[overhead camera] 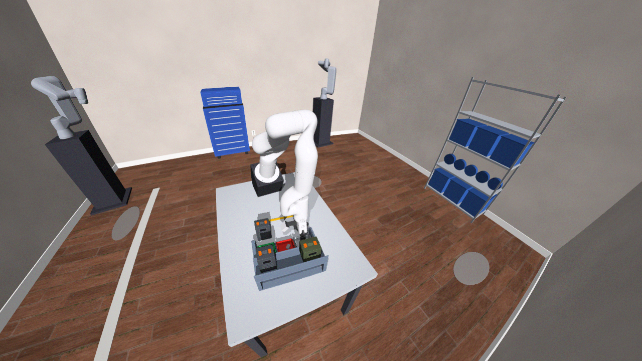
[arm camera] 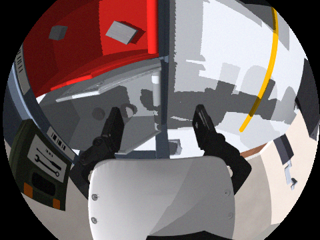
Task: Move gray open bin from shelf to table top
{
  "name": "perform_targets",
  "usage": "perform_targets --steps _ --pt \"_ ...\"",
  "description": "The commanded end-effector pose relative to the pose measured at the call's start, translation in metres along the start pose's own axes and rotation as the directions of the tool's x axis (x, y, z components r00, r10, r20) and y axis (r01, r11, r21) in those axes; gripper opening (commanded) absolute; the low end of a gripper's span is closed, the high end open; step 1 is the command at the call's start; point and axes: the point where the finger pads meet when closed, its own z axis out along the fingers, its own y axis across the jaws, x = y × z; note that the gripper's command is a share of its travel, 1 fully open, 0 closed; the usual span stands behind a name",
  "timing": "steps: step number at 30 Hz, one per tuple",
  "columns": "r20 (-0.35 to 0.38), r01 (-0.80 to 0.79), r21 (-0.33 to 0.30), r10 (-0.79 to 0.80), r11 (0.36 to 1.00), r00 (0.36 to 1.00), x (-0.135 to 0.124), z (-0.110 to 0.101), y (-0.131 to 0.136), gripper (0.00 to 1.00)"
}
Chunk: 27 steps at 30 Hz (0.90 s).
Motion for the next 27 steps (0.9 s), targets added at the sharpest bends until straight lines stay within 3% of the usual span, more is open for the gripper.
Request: perform_targets --steps 1,27 --pt "0.0 0.0 0.001 0.0 1.0 1.0 -0.0001 -0.0004 -0.0006 1.0" --pt "0.0 0.0 0.001 0.0 1.0 1.0 -0.0002 -0.0042 -0.0009 1.0"
